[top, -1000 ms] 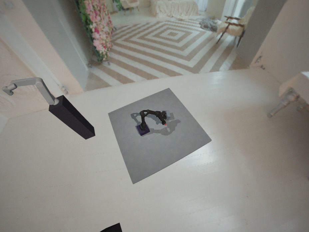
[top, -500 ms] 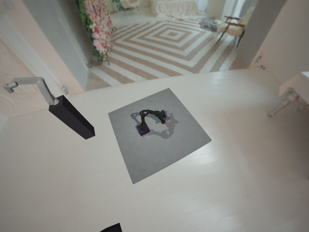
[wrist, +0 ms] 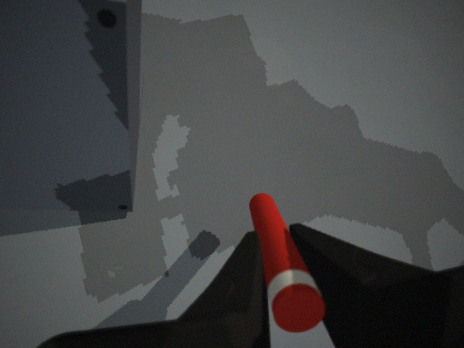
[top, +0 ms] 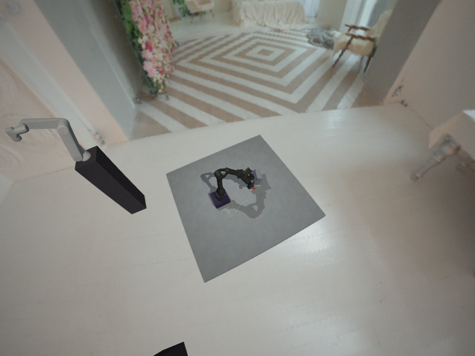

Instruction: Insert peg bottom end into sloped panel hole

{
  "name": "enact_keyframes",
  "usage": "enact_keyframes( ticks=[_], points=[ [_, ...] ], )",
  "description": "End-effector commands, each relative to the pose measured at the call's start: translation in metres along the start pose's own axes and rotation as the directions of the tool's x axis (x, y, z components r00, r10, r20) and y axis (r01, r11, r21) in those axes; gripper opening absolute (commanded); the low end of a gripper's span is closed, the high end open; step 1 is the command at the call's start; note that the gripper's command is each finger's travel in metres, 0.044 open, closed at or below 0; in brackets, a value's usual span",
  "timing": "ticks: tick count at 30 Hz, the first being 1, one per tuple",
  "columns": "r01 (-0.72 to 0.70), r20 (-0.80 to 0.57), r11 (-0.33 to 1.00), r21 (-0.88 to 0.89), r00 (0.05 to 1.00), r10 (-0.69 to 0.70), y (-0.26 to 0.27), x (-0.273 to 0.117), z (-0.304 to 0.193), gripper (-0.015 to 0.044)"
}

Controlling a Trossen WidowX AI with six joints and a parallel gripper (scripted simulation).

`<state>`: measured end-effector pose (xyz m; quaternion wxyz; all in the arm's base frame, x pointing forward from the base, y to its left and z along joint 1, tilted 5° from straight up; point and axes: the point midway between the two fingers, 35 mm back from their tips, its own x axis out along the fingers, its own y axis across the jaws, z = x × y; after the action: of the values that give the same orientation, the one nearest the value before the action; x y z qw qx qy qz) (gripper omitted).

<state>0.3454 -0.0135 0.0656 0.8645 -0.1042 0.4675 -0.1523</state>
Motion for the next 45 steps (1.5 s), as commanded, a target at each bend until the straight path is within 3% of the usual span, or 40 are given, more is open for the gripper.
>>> enact_keyframes(
  ticks=[1, 45],
  points=[
    [0.006, 0.02, 1.0, 0.005, 1.0, -0.006, 0.005, -0.001, -0.001, 0.0],
    [0.008, 0.249, 0.997, 0.077, 0.968, -0.027, 0.052, -0.021, -0.002, 0.0]
  ],
)
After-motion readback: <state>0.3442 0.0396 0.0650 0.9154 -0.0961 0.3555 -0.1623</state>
